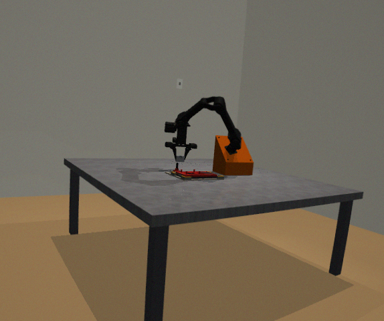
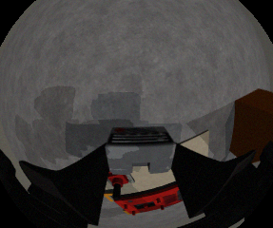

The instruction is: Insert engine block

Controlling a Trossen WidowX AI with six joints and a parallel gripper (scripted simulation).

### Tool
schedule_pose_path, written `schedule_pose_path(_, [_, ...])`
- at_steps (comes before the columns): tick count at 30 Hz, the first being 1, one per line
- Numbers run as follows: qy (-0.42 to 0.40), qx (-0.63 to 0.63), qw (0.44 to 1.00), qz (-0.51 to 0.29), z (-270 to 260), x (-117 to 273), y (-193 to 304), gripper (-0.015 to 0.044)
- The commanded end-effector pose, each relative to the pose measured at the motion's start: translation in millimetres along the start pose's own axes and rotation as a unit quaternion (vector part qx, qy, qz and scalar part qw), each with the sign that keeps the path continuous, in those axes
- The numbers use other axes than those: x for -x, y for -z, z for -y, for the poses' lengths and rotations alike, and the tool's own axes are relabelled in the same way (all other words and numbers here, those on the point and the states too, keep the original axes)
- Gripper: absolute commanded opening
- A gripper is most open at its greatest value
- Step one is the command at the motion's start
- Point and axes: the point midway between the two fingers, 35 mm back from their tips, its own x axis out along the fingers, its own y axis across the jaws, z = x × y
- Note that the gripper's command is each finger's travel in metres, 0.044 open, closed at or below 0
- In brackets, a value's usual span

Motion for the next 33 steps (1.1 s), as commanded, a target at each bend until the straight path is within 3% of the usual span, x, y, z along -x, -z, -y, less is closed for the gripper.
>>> schedule_pose_path(1, [-0.005,0.001,1.000,0.002,-3.0,14.0,-0.6,0.0000])
schedule_pose_path(20, [-0.004,-0.012,1.000,-0.003,3.2,71.9,-0.5,0.0000])
schedule_pose_path(33, [-0.004,-0.012,1.000,0.012,0.5,55.7,-7.3,0.0000])
